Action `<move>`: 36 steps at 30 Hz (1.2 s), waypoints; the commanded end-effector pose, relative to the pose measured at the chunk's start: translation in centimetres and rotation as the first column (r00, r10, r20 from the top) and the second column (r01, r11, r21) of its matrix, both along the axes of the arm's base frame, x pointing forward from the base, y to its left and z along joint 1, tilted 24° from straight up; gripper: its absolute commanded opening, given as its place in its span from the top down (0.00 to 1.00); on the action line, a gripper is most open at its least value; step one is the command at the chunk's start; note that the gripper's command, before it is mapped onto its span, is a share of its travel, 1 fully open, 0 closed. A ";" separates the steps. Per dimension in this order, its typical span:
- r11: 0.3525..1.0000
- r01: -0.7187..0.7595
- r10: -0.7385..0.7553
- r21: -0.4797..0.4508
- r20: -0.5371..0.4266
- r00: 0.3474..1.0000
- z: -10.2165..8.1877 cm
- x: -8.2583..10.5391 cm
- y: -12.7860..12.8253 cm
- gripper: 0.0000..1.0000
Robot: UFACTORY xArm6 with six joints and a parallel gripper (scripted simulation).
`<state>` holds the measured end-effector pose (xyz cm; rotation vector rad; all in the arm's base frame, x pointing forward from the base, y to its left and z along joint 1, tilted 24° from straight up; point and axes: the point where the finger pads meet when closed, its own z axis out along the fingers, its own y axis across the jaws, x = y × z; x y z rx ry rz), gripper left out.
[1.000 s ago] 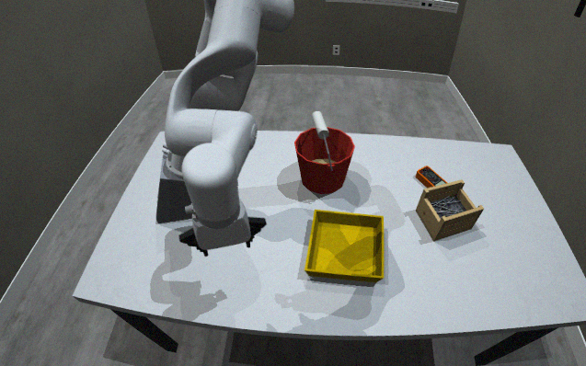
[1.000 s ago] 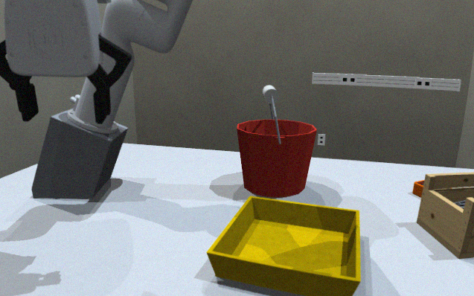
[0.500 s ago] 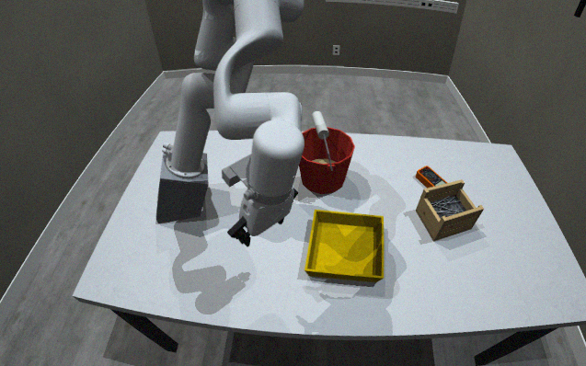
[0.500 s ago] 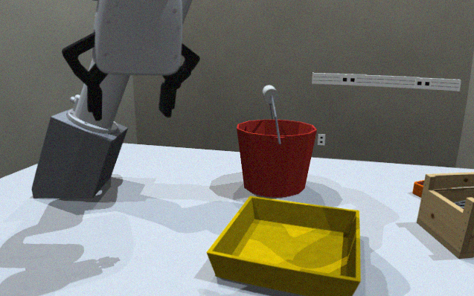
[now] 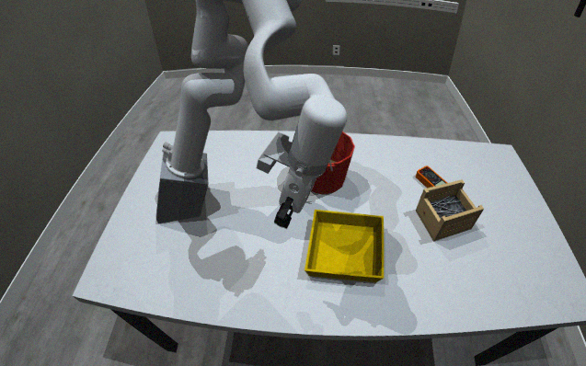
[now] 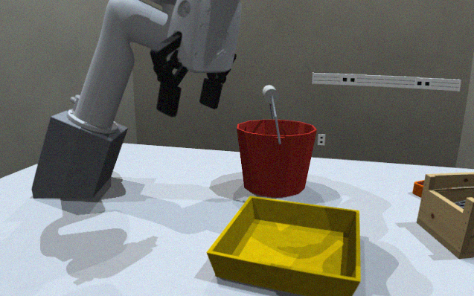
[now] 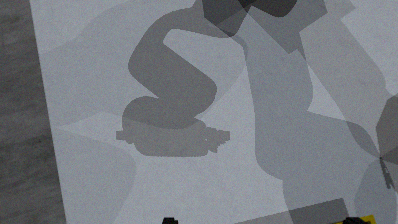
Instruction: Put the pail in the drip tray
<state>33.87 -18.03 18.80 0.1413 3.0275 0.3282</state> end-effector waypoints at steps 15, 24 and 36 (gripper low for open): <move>0.845 -0.507 0.525 -0.170 0.085 0.847 3.9 2.8 9.6 0.00; 0.681 -0.687 0.724 -0.254 0.095 0.683 5.5 3.0 14.2 0.00; 0.397 -0.842 0.915 -0.365 0.082 0.396 7.6 2.4 20.3 0.00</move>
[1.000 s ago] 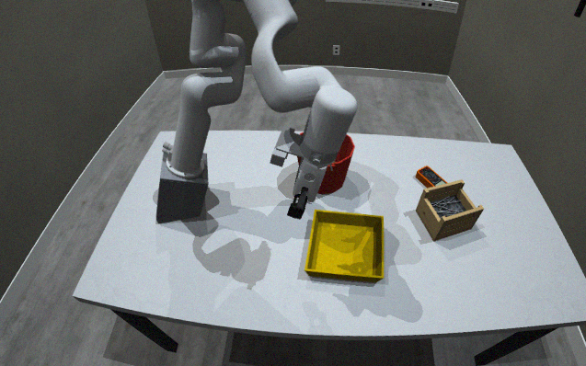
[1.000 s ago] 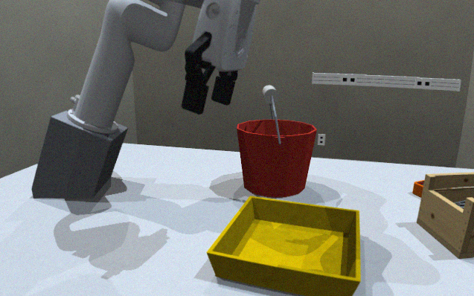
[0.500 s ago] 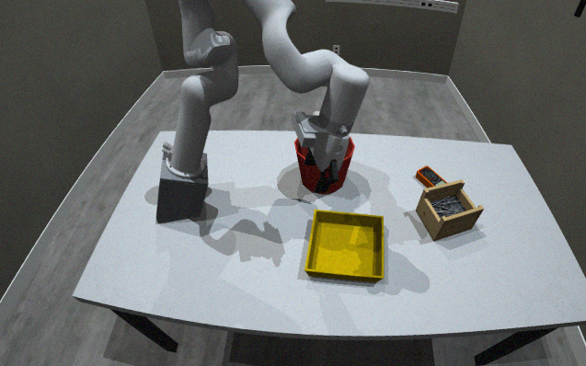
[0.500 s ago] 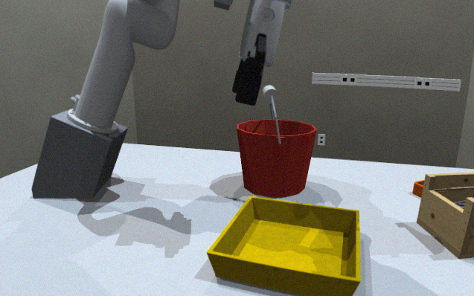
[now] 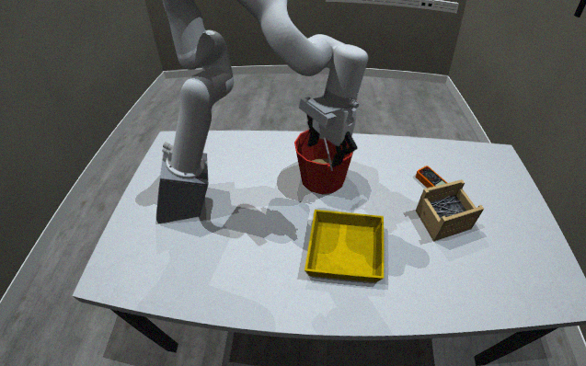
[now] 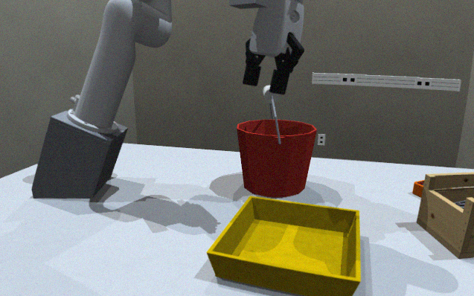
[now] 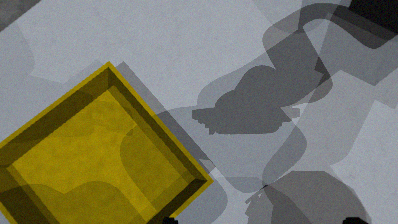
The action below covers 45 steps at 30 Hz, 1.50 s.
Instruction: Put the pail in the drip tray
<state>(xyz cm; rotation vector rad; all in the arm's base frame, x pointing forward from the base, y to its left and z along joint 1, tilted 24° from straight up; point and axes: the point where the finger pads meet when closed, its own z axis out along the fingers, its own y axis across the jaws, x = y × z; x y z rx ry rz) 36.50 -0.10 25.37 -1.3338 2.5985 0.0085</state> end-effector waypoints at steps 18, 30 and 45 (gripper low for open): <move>0.803 -0.569 0.593 -0.180 0.141 0.793 3.9 -3.1 10.8 0.00; 0.576 -0.763 0.817 -0.294 0.175 0.549 5.7 -6.0 15.6 0.00; 0.556 -0.774 0.831 -0.303 0.177 0.528 5.9 -6.2 15.9 0.00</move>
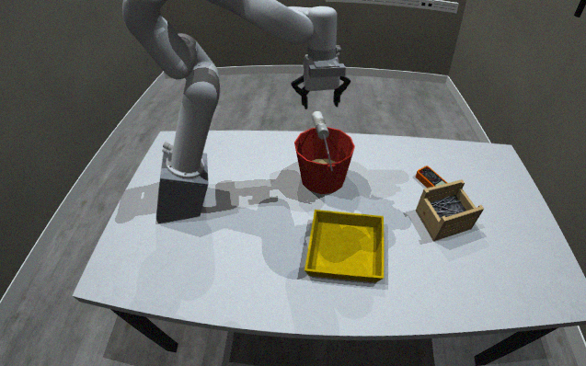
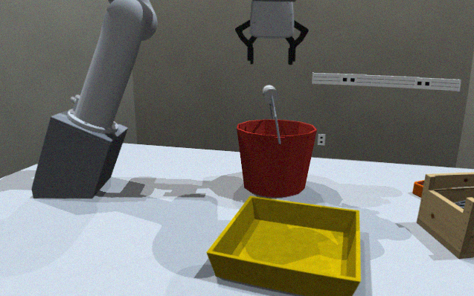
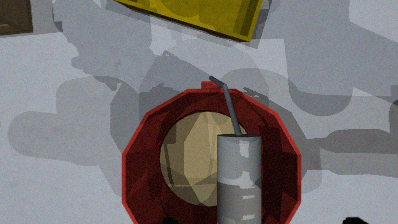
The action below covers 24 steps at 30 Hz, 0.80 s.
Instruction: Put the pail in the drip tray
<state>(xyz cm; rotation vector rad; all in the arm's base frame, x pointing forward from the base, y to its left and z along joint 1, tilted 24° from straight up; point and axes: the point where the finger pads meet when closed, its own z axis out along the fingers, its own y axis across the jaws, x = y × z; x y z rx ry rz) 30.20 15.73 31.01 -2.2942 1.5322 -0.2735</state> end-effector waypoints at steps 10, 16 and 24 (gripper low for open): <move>1.000 -0.001 0.001 0.002 0.005 1.000 0.1 0.1 0.1 0.00; 1.000 -0.001 0.001 0.002 0.004 1.000 -0.2 0.2 0.2 0.00; 1.000 -0.001 0.001 0.002 0.004 1.000 -1.4 0.7 0.4 0.00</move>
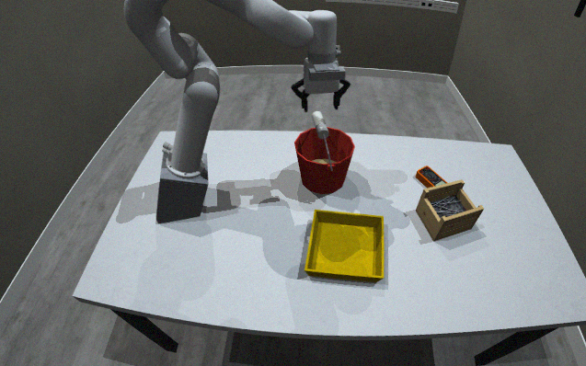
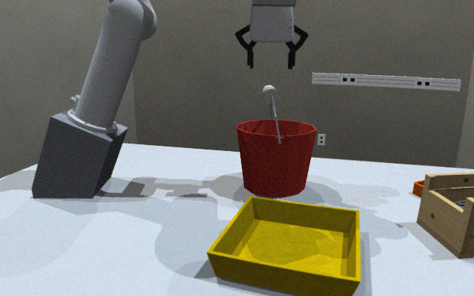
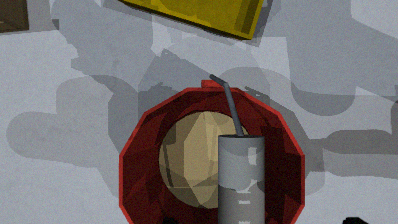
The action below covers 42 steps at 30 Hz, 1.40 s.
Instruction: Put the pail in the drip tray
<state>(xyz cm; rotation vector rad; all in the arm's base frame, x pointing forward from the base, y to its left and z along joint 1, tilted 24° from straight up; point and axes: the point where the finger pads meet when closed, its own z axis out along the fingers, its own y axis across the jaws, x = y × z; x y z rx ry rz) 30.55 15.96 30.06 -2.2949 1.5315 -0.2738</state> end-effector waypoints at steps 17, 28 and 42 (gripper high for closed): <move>1.000 0.000 0.000 0.002 0.004 1.000 -3.7 1.6 0.9 0.00; 1.000 0.000 0.000 0.002 0.004 1.000 -5.3 2.2 1.3 0.00; 1.000 0.000 0.000 0.002 0.004 1.000 -6.1 2.5 1.4 0.00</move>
